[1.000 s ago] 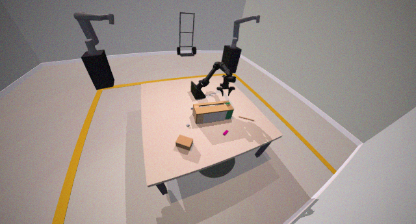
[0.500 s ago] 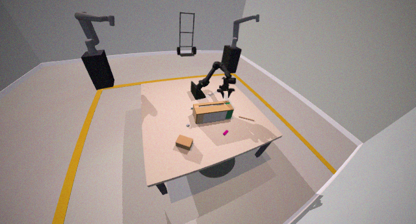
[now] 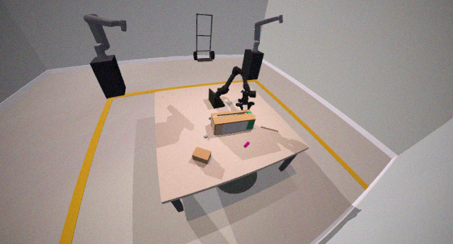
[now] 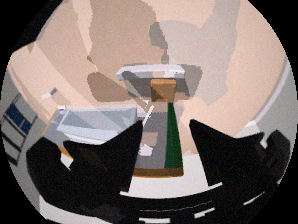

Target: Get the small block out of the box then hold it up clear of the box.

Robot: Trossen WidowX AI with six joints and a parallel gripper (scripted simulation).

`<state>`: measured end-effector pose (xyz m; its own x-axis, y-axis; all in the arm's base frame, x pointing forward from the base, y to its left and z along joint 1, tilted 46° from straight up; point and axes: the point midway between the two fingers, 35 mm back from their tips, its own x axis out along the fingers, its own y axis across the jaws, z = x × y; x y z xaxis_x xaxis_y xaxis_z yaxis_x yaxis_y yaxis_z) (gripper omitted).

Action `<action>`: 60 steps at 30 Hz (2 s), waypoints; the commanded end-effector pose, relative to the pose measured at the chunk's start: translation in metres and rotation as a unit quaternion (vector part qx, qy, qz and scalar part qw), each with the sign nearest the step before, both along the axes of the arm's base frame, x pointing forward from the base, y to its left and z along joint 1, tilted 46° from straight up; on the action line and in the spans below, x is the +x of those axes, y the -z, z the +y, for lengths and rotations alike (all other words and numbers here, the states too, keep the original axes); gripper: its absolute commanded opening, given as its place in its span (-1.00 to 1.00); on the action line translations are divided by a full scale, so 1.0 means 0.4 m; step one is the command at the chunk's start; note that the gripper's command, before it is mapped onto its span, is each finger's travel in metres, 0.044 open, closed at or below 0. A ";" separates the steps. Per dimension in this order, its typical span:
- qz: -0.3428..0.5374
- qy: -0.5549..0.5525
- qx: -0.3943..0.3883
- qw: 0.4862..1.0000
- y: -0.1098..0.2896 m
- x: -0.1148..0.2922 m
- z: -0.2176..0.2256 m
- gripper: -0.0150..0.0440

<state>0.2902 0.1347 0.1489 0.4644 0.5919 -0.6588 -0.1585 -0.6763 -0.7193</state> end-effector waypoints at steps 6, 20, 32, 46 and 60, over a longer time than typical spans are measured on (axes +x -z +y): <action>0.005 0.002 -0.001 1.000 0.031 0.002 0.027 0.47; 0.004 0.002 0.000 1.000 0.070 0.007 0.068 0.47; 0.004 0.002 0.002 1.000 0.102 0.007 0.103 0.47; 0.004 0.002 0.002 1.000 0.106 0.006 0.107 -0.31; 0.004 0.003 0.001 1.000 0.012 0.000 0.008 -0.49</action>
